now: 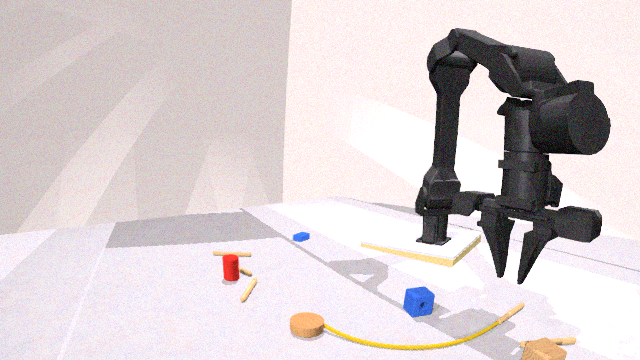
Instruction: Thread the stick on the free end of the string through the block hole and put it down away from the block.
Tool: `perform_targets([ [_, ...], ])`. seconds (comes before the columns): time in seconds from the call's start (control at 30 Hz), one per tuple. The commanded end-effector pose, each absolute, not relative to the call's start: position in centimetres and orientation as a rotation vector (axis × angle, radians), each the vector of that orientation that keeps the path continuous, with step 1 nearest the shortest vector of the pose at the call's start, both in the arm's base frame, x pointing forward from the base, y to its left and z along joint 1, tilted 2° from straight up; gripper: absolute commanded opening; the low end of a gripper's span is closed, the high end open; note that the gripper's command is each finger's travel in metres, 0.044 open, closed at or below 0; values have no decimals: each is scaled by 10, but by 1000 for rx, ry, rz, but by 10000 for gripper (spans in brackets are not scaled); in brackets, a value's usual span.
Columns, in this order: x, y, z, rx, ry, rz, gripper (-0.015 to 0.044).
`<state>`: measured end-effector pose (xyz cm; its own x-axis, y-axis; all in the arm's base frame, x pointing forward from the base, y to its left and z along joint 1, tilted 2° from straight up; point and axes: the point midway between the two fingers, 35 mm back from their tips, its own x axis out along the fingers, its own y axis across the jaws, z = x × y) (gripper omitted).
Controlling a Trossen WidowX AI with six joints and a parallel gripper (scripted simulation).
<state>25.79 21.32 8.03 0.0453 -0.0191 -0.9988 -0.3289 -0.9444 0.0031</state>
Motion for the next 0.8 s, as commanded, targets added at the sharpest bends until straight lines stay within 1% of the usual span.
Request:
perform_targets([
  [0.0,257,213,79,-2093,352,2003,124],
  [0.77,260,214,43,-2093,352,2003,124],
])
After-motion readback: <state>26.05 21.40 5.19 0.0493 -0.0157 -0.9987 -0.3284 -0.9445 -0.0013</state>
